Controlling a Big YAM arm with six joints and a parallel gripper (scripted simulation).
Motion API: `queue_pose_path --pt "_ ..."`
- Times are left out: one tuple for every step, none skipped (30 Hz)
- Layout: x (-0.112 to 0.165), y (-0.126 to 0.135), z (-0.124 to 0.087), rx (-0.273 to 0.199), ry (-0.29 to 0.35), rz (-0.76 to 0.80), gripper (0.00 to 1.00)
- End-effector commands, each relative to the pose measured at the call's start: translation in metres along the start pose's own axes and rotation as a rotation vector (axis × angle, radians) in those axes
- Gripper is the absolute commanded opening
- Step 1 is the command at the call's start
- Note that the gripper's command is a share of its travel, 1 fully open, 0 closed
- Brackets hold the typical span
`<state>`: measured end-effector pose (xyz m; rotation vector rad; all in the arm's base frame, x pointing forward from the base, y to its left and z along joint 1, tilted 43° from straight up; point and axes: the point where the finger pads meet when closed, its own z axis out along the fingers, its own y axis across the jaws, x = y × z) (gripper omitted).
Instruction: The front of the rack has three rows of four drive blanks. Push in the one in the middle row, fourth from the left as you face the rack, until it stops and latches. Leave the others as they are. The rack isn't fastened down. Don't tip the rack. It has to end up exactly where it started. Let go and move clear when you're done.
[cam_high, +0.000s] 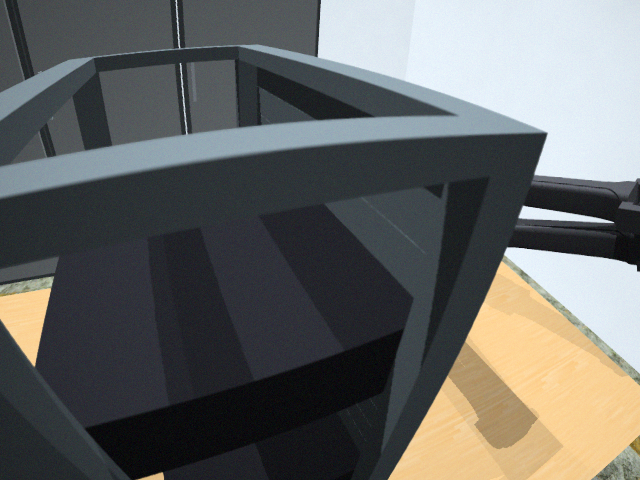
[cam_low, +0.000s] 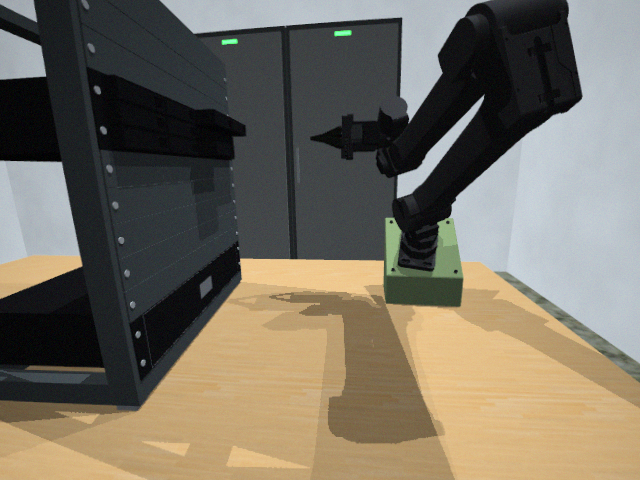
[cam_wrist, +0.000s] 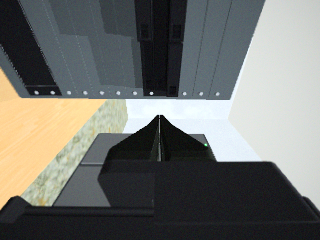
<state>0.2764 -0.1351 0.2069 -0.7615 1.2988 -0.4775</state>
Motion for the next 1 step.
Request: queue_pose_path --pt "0.0007 0.0045 0.0007 -0.006 -0.004 0.017 0.00"
